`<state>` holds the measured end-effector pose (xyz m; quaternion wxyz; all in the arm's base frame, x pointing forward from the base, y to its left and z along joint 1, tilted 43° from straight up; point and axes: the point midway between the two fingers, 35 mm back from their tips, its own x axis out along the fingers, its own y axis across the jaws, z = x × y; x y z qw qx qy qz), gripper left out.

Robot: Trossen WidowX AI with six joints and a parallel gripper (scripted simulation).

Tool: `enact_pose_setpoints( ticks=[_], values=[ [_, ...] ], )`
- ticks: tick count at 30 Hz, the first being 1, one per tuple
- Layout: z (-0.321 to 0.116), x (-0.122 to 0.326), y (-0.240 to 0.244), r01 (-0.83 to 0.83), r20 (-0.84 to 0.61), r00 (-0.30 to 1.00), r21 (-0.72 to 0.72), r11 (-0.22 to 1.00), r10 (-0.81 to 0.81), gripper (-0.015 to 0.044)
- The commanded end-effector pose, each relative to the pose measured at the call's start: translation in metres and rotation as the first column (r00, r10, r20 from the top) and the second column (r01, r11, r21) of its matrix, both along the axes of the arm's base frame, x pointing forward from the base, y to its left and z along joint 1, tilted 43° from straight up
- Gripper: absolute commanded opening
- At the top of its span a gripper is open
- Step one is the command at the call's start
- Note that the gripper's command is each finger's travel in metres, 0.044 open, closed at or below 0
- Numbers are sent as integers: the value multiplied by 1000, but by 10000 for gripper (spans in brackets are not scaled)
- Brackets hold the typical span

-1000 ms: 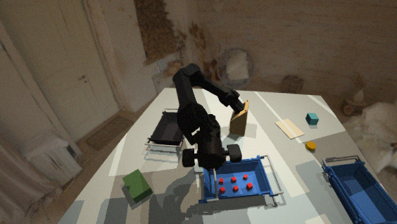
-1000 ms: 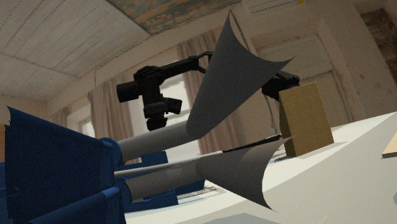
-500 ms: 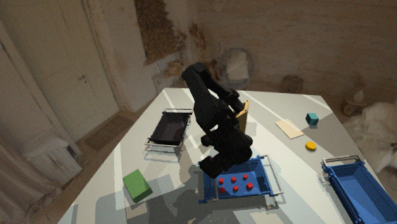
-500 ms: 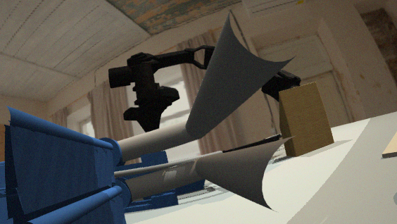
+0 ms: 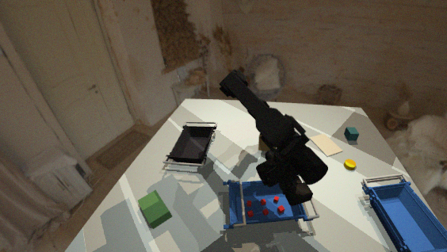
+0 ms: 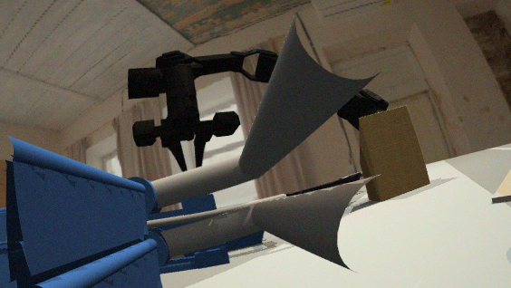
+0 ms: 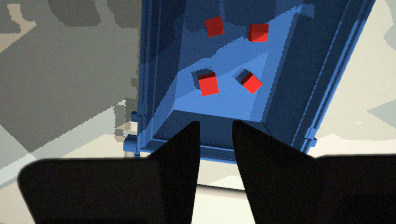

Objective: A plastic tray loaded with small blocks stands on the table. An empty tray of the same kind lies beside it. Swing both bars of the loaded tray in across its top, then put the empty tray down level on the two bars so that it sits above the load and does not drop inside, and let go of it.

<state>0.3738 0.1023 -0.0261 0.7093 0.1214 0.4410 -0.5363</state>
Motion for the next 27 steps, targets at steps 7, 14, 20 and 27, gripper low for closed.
enact_pose_setpoints(
  ticks=[7,14,20,27],
  values=[
    [-77,-49,47,-731,-647,326,290,618,689,87],
    [-86,-56,51,-765,-681,172,363,532,712,87],
    [-86,-56,51,-765,-681,172,363,532,712,87],
    [-90,-55,47,-765,-681,173,362,532,712,87]
  ],
)
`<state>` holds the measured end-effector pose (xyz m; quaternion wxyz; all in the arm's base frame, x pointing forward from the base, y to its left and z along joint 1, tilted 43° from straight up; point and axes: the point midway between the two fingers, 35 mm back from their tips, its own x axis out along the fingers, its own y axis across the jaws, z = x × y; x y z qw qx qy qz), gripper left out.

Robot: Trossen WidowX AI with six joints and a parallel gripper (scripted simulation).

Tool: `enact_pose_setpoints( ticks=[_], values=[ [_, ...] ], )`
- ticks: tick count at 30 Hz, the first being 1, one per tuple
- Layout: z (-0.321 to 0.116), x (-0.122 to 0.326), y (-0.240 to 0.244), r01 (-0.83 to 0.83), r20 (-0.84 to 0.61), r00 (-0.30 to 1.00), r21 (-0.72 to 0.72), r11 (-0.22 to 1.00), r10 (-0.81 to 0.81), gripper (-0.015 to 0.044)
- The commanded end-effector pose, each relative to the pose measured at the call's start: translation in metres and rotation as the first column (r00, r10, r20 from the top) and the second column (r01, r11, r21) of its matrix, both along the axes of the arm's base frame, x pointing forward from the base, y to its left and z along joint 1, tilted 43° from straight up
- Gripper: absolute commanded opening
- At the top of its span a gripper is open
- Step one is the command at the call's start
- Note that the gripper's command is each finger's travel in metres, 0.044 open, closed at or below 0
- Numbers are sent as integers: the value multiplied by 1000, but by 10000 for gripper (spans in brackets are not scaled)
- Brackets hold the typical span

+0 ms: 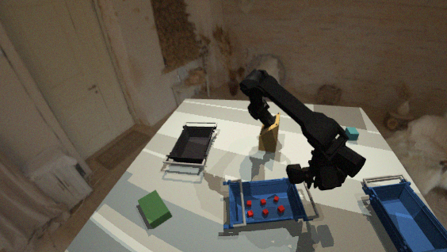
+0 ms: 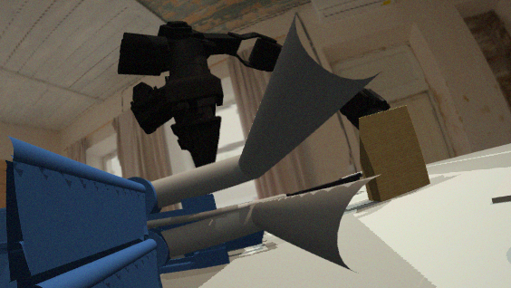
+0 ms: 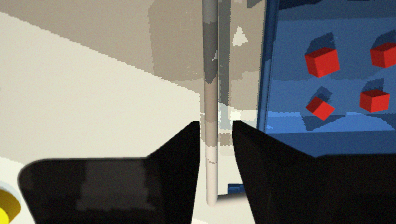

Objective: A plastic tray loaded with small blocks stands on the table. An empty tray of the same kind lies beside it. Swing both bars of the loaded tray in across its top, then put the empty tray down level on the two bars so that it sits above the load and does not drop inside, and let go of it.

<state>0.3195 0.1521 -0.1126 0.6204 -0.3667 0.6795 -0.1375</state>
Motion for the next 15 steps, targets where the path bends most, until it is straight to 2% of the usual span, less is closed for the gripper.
enact_pose_setpoints(
  ticks=[1,9,15],
  values=[
    [-7,0,-5,-8,-9,1000,-1,1000,8,87],
    [-41,1,-37,-8,-8,1000,-3,1000,8,87],
    [-40,2,-39,-8,-8,1000,-4,1000,8,87]
  ],
)
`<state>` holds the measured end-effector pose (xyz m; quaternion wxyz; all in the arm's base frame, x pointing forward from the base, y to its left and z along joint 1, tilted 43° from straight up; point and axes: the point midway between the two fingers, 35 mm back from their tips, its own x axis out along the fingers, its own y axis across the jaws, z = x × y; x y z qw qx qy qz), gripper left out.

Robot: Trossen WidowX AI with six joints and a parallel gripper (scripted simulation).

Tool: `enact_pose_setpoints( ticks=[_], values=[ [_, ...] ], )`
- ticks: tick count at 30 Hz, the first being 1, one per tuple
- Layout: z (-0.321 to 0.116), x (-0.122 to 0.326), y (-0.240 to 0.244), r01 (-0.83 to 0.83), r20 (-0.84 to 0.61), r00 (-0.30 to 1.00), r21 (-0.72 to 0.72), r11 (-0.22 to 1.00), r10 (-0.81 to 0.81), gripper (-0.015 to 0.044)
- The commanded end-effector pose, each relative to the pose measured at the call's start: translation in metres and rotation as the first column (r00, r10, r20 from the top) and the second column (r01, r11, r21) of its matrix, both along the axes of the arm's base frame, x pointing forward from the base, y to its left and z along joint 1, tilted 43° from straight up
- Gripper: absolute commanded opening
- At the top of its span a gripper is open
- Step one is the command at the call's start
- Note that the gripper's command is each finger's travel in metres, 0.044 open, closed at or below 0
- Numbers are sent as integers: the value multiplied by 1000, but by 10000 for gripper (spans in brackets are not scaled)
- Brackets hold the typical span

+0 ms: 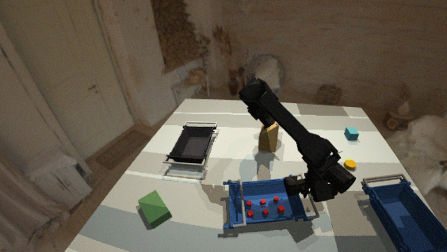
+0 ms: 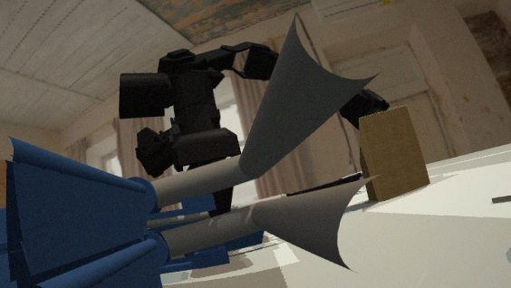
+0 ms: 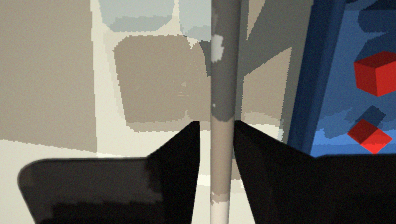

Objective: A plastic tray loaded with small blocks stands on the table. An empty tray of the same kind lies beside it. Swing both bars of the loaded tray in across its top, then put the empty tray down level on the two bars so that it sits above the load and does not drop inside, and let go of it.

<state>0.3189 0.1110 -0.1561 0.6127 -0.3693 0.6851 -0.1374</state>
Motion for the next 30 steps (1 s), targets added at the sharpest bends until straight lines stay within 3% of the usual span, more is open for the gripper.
enact_pose_setpoints(
  ticks=[1,13,30],
  values=[
    [6,3,3,-11,10,1000,4,1000,11,87],
    [44,11,3,-11,9,1000,3,1000,11,87],
    [63,27,-36,-11,9,1000,-1,1000,11,87]
  ],
)
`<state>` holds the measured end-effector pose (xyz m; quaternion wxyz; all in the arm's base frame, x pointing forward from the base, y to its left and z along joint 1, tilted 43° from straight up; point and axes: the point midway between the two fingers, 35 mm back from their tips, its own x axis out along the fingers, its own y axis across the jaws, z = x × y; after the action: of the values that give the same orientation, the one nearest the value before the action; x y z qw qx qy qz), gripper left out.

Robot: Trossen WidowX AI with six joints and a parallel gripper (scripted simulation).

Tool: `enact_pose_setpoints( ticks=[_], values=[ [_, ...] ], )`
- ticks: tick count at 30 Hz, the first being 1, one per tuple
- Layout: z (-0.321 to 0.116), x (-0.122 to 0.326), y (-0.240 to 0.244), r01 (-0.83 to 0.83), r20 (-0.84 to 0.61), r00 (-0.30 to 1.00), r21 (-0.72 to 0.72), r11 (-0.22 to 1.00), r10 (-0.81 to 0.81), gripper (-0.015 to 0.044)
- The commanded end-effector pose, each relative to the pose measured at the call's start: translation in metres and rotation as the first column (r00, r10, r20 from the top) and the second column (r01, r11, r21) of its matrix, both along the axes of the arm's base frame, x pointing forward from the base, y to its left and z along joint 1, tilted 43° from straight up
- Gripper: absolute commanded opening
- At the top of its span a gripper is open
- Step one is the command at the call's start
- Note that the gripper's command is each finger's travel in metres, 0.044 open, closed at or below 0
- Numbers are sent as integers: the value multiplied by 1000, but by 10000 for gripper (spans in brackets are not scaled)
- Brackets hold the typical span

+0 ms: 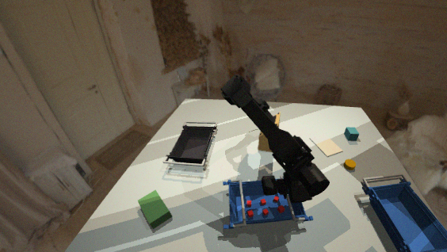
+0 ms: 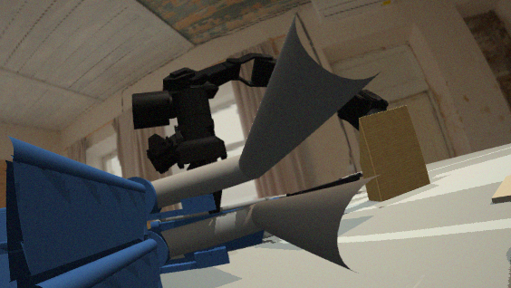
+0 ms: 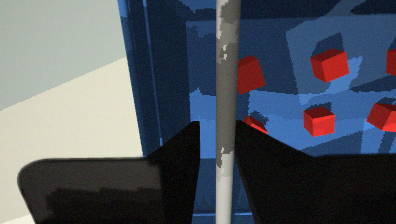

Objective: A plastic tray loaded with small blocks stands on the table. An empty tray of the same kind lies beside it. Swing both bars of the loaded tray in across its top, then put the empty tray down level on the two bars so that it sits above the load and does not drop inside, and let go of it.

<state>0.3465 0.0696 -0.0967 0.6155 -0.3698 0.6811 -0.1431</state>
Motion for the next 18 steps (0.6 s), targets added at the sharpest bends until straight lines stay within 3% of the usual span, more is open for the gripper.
enact_pose_setpoints(
  ticks=[1,7,18],
  values=[
    [6,-1,9,-13,-3,1000,7,1000,13,87],
    [28,-3,35,-13,-4,1000,9,1000,13,87],
    [24,-4,30,-16,-9,1000,4,1000,16,87]
  ],
)
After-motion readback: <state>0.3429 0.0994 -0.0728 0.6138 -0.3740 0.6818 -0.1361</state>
